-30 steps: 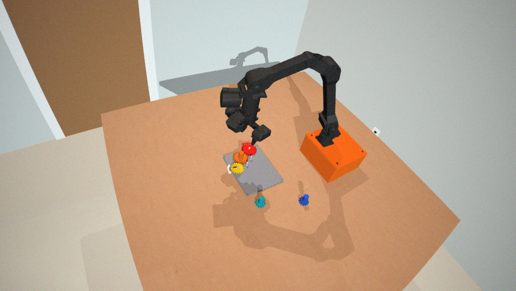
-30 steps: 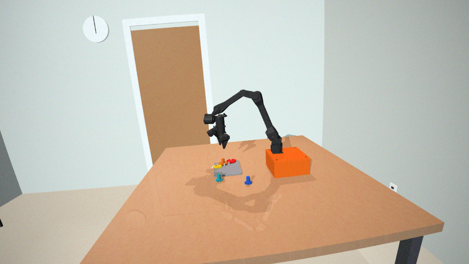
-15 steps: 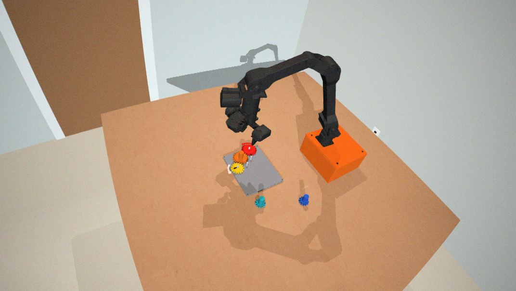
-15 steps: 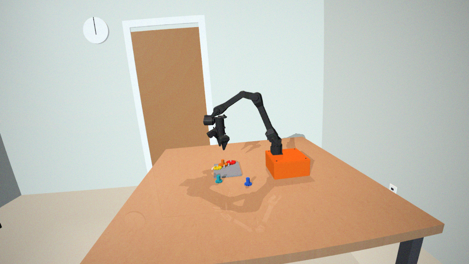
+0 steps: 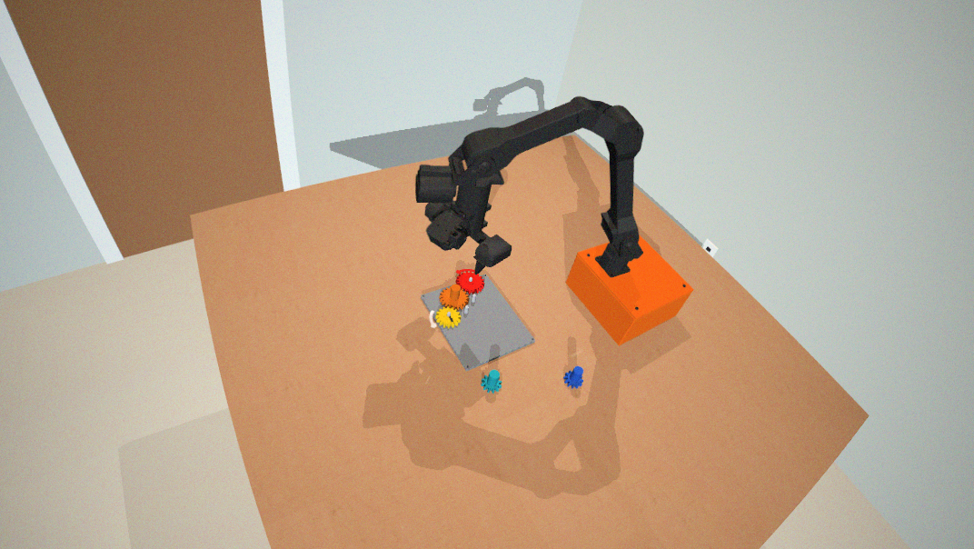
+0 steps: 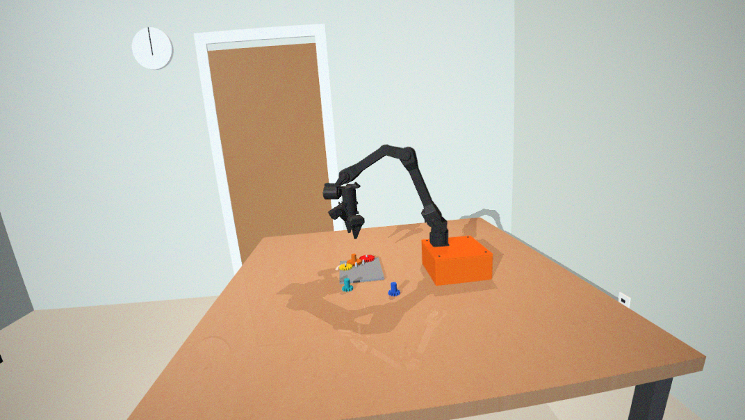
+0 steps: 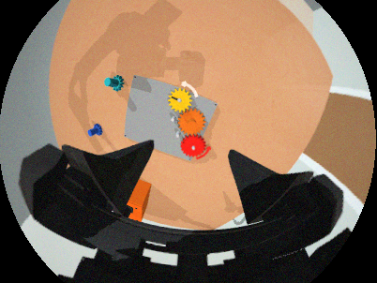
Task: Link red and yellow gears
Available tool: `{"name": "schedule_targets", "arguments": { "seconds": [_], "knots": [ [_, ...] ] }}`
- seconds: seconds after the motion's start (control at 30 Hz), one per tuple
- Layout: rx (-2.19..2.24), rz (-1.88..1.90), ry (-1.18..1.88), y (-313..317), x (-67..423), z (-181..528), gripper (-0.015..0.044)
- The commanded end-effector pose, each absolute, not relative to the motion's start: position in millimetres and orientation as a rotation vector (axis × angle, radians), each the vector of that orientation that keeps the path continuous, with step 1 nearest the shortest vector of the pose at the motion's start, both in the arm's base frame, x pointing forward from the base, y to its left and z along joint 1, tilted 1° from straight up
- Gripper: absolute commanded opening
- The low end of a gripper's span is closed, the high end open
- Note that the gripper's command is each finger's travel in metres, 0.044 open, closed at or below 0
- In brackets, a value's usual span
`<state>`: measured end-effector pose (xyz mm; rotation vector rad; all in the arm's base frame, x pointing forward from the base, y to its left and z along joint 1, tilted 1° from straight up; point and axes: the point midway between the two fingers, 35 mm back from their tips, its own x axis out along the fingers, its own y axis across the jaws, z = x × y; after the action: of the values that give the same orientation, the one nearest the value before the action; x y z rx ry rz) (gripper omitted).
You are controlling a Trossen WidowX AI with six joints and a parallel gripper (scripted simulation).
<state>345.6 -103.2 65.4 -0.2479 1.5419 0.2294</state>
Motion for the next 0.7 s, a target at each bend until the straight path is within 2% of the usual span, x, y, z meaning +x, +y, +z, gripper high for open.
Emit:
{"name": "schedule_targets", "arguments": {
  "seconds": [0.0, 0.1, 0.4, 0.67],
  "knots": [
    [-0.247, 0.23, 1.543, -103, 345, 65, 0.044],
    [-0.246, 0.231, 1.543, -92, 347, 67, 0.044],
    [-0.265, 0.266, 1.531, 43, 343, 81, 0.044],
    [-0.247, 0.265, 1.536, 146, 300, 92, 0.044]
  ]
}}
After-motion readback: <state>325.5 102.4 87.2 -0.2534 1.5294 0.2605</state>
